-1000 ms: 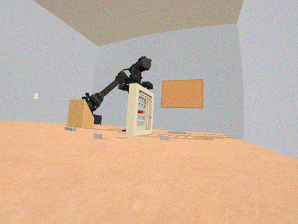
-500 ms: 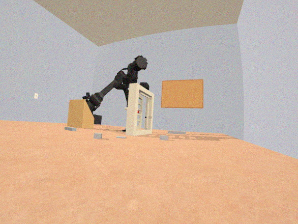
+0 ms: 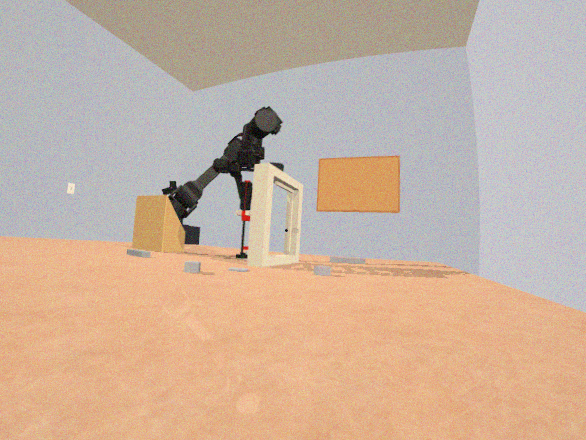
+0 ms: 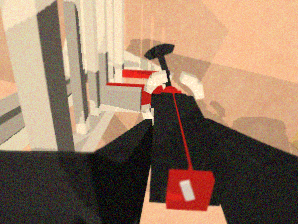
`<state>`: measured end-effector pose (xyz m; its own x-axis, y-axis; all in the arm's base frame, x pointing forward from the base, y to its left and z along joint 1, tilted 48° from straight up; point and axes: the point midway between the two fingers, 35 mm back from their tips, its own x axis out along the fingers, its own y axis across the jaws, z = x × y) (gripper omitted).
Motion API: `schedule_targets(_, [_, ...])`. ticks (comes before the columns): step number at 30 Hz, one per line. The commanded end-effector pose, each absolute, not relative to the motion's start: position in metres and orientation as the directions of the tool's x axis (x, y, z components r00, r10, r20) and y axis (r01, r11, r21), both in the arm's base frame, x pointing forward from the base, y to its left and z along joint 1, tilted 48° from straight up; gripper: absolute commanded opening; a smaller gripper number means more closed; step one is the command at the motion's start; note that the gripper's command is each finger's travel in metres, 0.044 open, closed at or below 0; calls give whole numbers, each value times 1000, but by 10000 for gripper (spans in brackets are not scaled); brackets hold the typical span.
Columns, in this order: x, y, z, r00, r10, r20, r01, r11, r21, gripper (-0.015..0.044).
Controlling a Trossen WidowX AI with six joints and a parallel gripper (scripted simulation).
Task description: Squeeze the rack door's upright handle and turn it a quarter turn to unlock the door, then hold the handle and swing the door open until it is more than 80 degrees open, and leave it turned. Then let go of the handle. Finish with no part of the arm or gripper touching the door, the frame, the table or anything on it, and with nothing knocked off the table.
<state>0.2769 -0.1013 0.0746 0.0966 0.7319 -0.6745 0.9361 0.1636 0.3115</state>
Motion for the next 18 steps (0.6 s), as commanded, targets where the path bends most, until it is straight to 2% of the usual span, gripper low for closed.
schedule_targets(1, [275, -103, 72, 109, 729, -676, 899, 218, 381, 27])
schedule_targets(18, [252, -116, 54, 109, 728, -677, 754, 383, 533, 27])
